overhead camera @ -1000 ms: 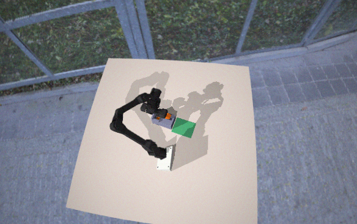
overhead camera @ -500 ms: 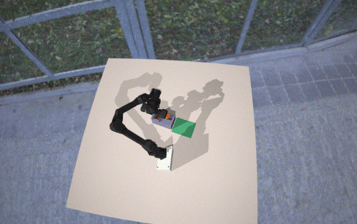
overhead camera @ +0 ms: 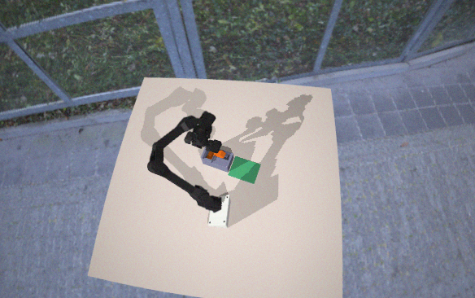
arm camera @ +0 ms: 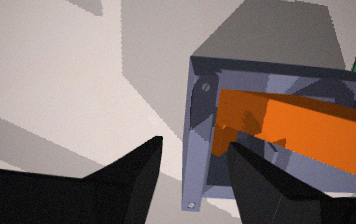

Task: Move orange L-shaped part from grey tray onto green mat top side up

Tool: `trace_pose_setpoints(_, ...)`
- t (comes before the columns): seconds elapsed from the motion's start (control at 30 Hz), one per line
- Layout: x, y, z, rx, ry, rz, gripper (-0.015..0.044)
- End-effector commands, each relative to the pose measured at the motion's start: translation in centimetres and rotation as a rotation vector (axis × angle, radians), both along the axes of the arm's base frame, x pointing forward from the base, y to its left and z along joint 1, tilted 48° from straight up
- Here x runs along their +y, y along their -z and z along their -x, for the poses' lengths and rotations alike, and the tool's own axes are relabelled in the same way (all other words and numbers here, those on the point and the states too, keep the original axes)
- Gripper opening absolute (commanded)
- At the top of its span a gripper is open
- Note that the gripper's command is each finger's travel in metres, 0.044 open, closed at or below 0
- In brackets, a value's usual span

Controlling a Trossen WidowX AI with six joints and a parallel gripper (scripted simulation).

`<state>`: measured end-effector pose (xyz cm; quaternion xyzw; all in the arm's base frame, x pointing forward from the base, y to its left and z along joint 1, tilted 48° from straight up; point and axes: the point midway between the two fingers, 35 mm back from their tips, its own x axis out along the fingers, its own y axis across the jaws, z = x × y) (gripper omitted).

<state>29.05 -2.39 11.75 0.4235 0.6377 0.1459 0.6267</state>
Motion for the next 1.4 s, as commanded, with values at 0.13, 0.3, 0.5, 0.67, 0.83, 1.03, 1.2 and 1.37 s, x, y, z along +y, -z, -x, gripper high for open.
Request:
trace_pose_setpoints(0.13, -4.3, -3.2, 1.3, -0.009, 0.008, 0.002, 0.0180)
trace_pose_setpoints(0.3, -4.3, -3.0, 1.1, -0.016, 0.028, 0.005, 0.0180)
trace_pose_setpoints(0.5, -4.3, -3.0, 1.1, -0.016, 0.028, 0.005, 0.0180)
trace_pose_setpoints(0.67, -4.3, -3.0, 1.1, -0.016, 0.028, 0.005, 0.0180)
trace_pose_setpoints(0.83, -4.3, -3.0, 1.1, -0.016, 0.028, 0.005, 0.0180)
trace_pose_setpoints(1.03, -4.5, -2.8, 1.1, -0.045, 0.000, 0.012, 0.0233)
trace_pose_setpoints(1.2, -5.5, -1.7, 1.4, -0.275, -0.223, 0.065, 0.0280)
trace_pose_setpoints(1.37, -6.9, -0.3, 1.8, -0.572, -0.511, 0.130, 0.0280)
